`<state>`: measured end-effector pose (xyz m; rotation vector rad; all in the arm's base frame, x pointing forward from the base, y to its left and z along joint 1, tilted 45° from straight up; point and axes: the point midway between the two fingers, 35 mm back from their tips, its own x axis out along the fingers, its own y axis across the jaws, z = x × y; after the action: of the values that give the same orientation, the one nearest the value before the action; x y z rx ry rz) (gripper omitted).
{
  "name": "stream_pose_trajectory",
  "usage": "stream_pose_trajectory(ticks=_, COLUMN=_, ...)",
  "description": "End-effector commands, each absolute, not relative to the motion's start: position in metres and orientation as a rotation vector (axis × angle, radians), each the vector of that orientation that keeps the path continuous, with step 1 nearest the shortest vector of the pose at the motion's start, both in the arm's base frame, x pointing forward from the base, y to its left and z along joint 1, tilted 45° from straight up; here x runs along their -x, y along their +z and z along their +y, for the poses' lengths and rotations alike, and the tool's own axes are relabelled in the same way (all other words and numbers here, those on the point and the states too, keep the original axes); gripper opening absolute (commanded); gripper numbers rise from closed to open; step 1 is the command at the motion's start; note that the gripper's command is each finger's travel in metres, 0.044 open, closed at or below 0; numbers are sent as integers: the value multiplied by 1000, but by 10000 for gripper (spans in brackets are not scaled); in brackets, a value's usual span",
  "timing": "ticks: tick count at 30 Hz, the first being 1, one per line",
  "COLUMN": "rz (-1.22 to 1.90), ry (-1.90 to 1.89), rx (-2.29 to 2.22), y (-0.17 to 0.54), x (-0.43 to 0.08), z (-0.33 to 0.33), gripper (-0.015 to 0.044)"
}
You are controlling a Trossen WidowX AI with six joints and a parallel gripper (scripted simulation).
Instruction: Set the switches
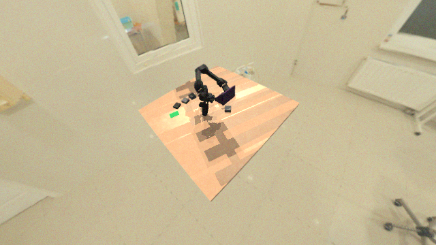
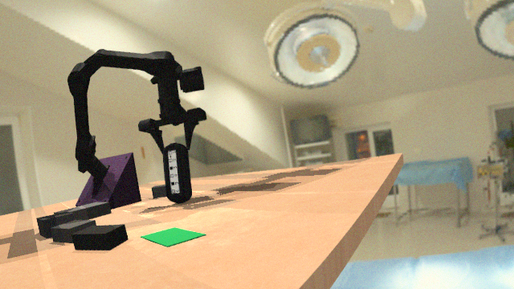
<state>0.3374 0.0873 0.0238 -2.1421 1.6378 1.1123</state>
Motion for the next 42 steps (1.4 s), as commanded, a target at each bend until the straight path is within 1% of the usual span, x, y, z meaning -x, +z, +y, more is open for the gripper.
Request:
stream_pose_trajectory(ticks=1, rz=1645, ry=1134, rx=2120, y=16, x=-334, z=88, gripper=338)
stream_pose_trajectory(ticks=42, rz=1623, ry=1175, rx=2076, y=-11, x=-322, z=99, gripper=338)
